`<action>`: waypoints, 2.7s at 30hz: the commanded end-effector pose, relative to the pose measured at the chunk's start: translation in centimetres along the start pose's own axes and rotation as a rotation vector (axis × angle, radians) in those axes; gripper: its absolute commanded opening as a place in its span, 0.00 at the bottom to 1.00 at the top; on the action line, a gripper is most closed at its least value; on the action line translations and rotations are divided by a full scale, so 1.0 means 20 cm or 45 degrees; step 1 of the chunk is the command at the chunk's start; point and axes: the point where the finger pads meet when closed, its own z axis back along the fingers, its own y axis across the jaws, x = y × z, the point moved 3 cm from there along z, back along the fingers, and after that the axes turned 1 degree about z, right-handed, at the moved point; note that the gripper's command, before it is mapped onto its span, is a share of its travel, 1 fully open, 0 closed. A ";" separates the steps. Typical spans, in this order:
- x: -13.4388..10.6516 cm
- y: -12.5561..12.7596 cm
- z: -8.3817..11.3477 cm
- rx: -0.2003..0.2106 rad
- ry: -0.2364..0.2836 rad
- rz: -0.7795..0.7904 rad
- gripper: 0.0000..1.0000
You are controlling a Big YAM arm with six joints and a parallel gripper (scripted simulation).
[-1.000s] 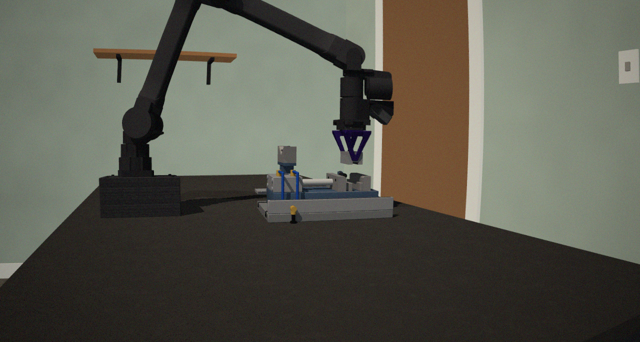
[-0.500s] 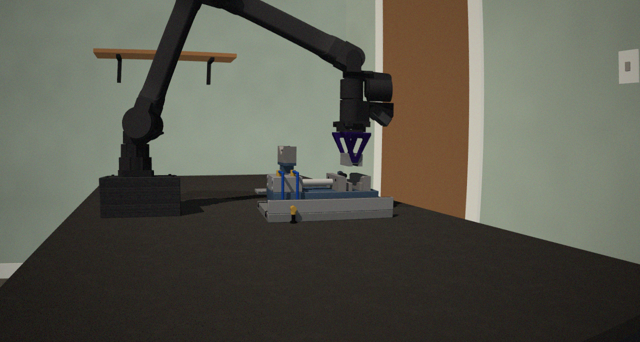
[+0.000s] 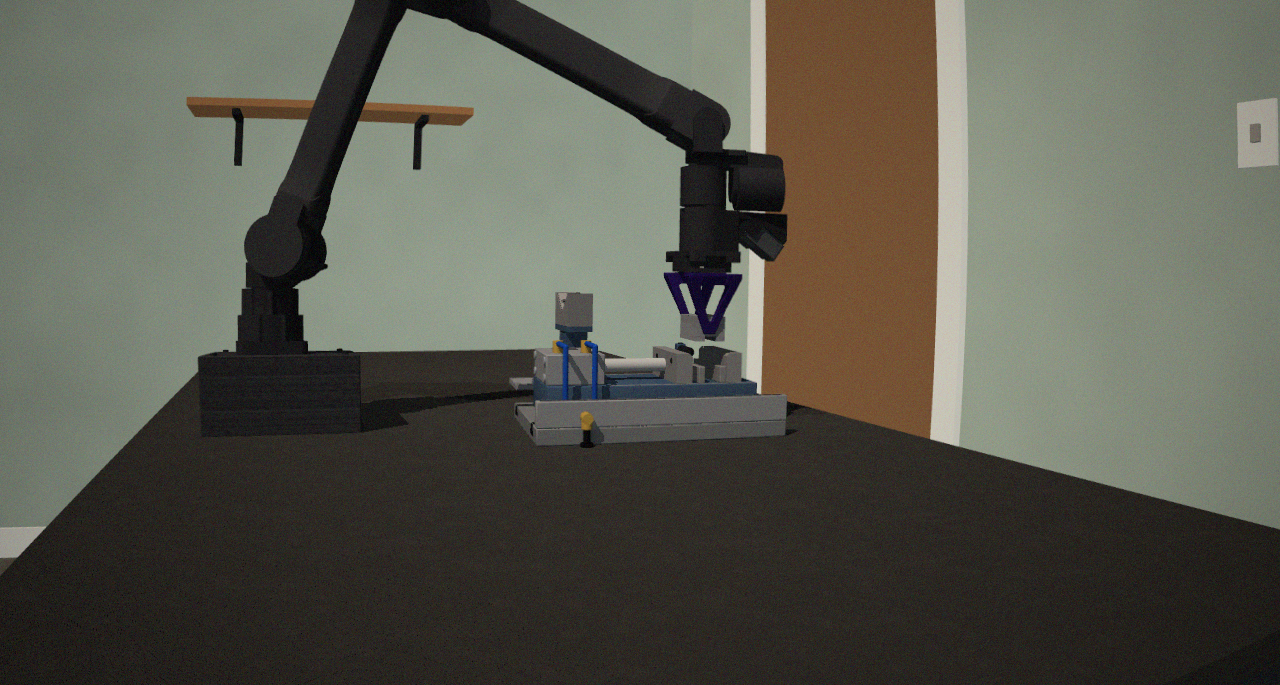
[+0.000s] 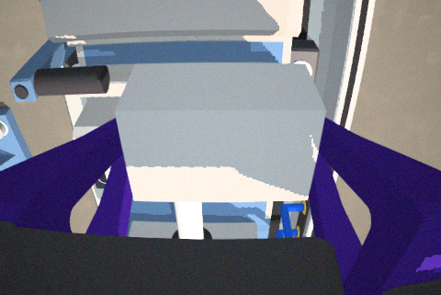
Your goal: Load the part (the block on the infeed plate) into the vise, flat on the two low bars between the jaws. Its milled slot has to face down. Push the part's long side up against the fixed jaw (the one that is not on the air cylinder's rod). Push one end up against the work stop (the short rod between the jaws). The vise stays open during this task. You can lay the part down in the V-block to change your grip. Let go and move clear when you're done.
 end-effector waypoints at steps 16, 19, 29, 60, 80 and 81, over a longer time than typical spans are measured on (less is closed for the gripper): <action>0.05 0.02 -0.03 -0.006 -0.023 0.005 0.00; 0.05 0.02 -0.02 -0.008 -0.033 0.005 0.00; 0.05 0.02 -0.04 -0.006 -0.025 0.005 0.00; 0.05 0.02 -0.03 -0.007 -0.027 0.006 0.00; 0.05 0.02 -0.04 -0.006 -0.026 0.006 0.00; 0.05 0.02 -0.04 -0.006 -0.026 0.005 0.00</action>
